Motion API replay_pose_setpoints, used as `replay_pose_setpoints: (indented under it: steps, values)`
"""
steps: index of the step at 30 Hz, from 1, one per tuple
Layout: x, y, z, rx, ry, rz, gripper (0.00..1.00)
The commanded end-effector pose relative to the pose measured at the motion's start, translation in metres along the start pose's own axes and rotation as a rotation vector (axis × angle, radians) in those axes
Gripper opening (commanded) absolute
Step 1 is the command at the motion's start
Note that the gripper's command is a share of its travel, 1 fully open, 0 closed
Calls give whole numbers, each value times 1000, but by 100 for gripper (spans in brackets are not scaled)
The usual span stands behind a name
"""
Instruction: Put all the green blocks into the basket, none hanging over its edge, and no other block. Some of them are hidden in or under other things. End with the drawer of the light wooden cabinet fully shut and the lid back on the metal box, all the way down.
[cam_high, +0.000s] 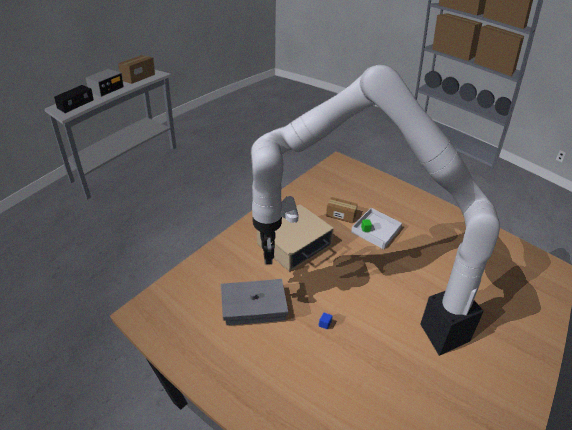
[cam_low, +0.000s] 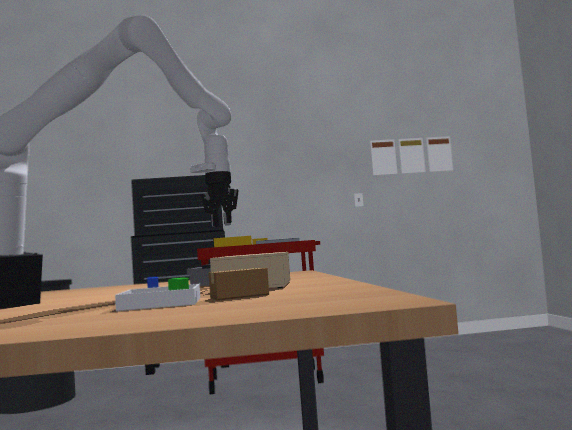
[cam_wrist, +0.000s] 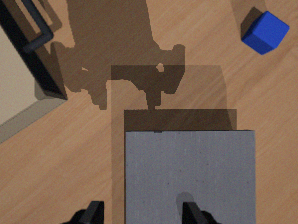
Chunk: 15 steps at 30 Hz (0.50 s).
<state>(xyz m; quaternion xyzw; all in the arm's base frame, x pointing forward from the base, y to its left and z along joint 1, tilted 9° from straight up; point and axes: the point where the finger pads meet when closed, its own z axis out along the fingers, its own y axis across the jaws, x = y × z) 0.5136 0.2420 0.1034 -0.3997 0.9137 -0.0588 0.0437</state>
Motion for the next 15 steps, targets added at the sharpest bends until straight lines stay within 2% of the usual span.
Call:
replay_pose_setpoints:
  steps: [1,14,15]
  values:
    - [-49,50,-1,5,6,-25,54]
    - [-49,50,-1,6,6,-26,54]
    - [-49,50,-1,6,6,-26,48]
